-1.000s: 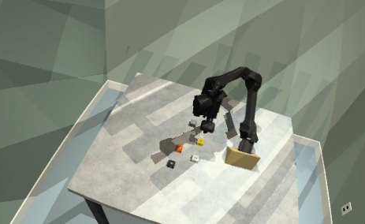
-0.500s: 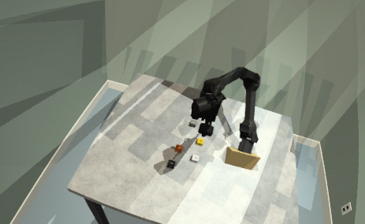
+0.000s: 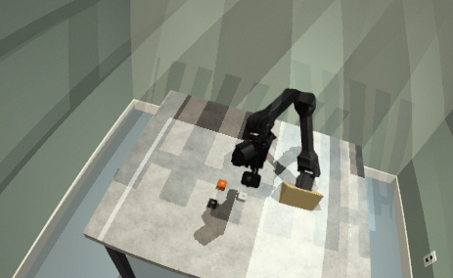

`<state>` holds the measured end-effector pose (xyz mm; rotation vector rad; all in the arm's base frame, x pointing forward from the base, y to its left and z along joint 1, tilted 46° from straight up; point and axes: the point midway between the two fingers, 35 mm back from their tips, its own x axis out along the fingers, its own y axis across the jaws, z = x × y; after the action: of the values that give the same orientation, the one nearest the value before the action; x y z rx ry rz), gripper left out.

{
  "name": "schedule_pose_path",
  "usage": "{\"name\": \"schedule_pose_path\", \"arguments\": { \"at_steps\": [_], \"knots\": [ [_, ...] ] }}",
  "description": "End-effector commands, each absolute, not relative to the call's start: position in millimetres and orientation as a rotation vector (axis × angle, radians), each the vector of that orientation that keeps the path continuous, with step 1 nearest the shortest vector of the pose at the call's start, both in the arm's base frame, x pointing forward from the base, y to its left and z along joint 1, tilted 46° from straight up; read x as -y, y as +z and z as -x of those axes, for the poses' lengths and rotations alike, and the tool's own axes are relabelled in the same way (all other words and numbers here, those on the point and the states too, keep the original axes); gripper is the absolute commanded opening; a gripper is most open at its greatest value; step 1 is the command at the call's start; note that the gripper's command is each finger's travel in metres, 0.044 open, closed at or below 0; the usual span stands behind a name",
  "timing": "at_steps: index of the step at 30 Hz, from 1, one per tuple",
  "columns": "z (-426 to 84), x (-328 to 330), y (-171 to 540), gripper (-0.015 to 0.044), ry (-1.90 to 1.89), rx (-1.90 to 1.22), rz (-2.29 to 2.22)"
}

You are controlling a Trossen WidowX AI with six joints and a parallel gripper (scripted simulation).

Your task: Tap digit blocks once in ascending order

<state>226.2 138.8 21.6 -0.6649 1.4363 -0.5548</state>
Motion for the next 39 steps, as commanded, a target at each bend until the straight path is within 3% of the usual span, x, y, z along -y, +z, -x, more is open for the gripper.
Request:
{"name": "schedule_pose_path", "arguments": {
  "at_steps": [1,12,28,39],
  "knots": [
    [-227.0,-140.7,20.0,0.0400,-0.558,-1.436,0.655],
    [-228.3,-141.7,19.7,0.0400,-0.558,-1.436,0.655],
    [-334.3,-206.7,-31.1,0.0400,-0.556,-1.430,0.650],
    [-338.0,-208.1,-34.0,0.0400,-0.556,-1.430,0.649]
  ]
}}
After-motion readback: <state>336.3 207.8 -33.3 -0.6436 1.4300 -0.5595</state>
